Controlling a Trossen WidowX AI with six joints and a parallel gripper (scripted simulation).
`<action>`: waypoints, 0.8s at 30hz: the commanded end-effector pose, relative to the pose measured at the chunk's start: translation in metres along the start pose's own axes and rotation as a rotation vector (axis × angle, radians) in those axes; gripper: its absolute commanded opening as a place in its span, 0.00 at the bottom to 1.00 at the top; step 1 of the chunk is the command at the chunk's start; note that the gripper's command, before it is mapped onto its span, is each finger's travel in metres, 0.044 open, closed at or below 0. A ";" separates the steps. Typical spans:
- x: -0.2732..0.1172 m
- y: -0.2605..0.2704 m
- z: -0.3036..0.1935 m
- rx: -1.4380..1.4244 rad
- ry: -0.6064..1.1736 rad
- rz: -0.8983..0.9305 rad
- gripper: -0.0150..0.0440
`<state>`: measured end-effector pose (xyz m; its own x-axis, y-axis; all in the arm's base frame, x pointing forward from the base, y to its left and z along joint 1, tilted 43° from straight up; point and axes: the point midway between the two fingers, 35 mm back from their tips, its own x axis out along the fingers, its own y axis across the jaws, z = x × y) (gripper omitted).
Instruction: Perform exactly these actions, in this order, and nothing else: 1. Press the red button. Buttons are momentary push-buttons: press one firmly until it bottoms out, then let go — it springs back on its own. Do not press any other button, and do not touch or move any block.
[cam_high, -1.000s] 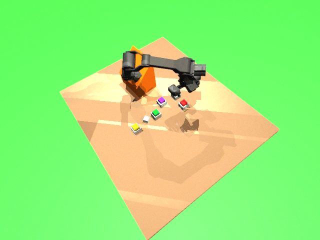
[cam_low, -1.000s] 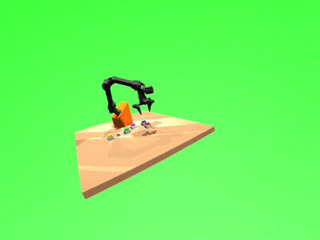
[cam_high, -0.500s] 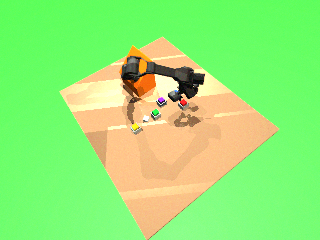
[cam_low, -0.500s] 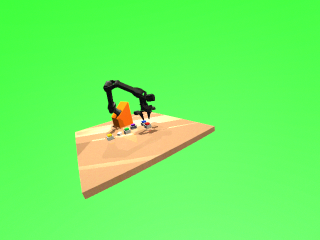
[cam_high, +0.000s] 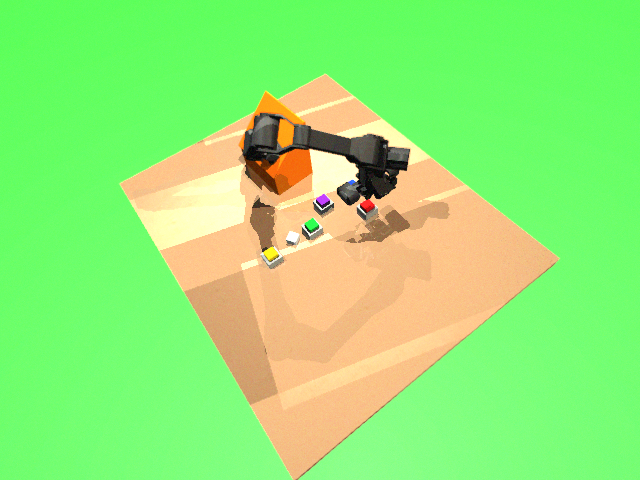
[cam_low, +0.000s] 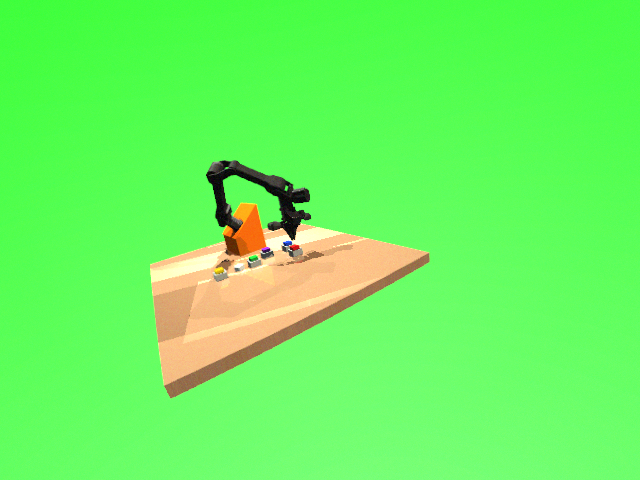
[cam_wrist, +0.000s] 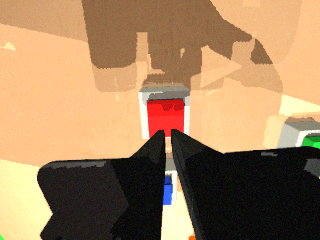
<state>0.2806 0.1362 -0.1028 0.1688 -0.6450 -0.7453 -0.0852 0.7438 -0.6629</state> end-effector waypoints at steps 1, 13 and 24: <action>0.004 -0.001 0.000 -0.003 -0.001 -0.004 0.29; 0.023 -0.001 0.001 -0.003 -0.001 -0.005 0.29; 0.035 -0.001 0.000 -0.003 -0.001 -0.006 0.29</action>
<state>0.2881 0.1179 -0.1249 0.1759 -0.6413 -0.7468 -0.0820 0.7465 -0.6603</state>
